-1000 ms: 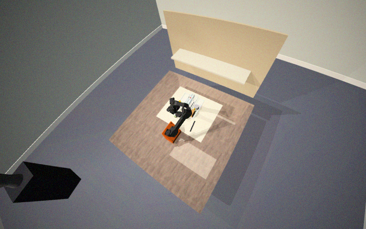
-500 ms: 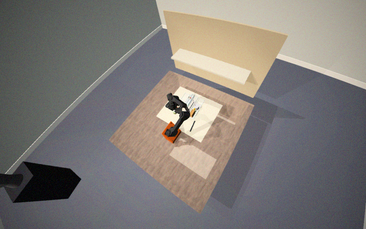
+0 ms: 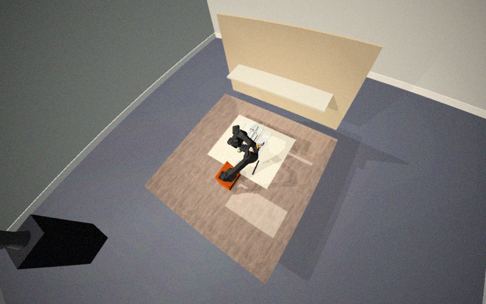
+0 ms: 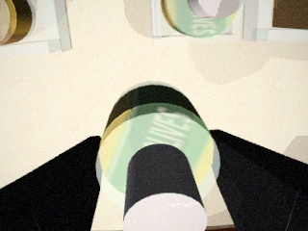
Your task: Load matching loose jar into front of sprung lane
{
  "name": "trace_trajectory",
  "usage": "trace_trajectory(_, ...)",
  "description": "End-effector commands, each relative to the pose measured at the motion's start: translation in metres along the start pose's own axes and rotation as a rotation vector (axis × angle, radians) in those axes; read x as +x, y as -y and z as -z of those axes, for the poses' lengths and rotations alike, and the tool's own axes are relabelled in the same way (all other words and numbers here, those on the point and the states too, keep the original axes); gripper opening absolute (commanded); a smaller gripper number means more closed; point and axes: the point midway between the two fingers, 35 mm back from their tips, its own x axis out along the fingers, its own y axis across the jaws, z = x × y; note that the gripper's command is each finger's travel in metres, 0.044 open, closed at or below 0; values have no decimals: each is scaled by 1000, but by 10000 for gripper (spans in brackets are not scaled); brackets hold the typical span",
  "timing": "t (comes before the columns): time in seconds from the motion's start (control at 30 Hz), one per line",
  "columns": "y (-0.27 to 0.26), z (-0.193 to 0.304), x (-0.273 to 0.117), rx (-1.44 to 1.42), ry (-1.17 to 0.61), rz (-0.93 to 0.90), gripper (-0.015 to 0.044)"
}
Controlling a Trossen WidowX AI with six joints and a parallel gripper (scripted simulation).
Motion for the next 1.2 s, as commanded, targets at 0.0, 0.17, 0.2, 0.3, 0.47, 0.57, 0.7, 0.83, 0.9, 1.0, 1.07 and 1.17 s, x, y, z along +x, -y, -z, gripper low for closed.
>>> trace_trajectory(0.0, 18, -6, 9, -4, 7, 6, 0)
trace_trajectory(0.17, 32, -10, 18, -22, 5, 15, 0)
trace_trajectory(0.2, 32, -10, 18, -22, 5, 15, 0)
trace_trajectory(0.3, 32, -10, 22, -22, 5, 15, 0)
trace_trajectory(0.47, 33, -11, 39, -22, 5, 16, 0)
trace_trajectory(0.57, 33, -11, 41, -22, 4, 16, 0)
trace_trajectory(0.7, 33, -12, 41, -22, 5, 16, 0)
trace_trajectory(0.83, 33, -13, 41, -22, 5, 16, 0)
trace_trajectory(0.9, 33, -13, 41, -22, 5, 16, 0)
trace_trajectory(1.0, 32, -14, 41, -22, 5, 16, 0)
trace_trajectory(1.07, 32, -15, 41, -22, 5, 16, 0)
trace_trajectory(1.17, 32, -16, 41, -22, 5, 16, 0)
